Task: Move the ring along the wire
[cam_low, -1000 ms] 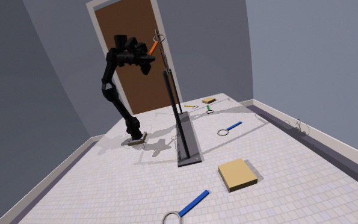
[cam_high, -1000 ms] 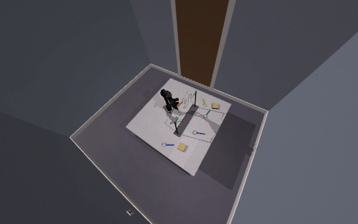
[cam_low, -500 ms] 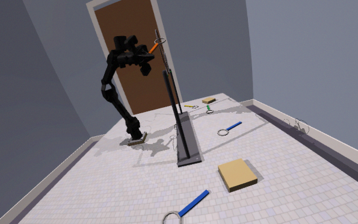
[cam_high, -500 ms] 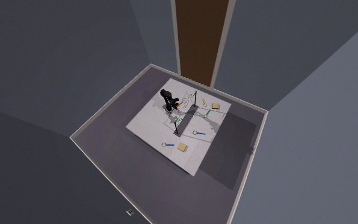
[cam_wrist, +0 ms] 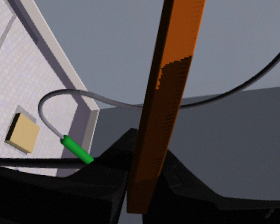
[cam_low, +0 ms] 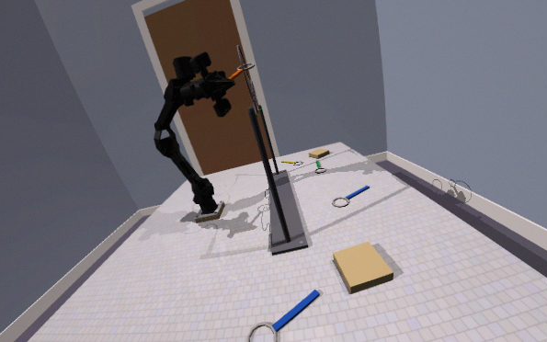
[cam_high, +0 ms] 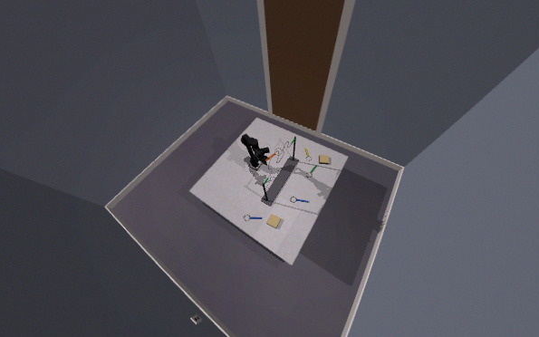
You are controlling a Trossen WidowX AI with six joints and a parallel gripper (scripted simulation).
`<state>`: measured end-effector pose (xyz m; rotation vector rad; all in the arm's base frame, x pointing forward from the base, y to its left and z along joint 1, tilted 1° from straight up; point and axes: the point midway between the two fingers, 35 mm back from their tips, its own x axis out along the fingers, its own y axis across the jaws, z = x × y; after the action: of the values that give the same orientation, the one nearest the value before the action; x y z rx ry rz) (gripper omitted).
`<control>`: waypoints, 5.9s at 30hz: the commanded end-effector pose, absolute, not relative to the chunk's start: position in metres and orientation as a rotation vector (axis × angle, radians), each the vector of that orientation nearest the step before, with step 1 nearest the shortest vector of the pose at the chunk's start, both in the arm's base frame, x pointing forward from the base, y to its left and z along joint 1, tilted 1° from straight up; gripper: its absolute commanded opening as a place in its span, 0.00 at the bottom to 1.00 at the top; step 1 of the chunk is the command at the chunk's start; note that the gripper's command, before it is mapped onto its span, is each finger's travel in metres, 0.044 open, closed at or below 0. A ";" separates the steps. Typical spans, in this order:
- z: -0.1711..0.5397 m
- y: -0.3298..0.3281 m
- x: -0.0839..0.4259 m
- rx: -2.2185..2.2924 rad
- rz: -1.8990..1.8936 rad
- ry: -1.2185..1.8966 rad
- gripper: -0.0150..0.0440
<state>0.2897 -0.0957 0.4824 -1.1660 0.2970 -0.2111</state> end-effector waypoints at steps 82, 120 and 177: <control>0.525 -0.093 0.287 -2.135 -0.517 0.038 0.00; 0.454 -0.132 0.295 -1.799 -0.423 0.144 0.00; 0.262 -0.042 0.285 -0.456 -0.036 0.434 0.00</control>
<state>0.2873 -0.0503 0.2672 -0.5155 0.4253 -0.0472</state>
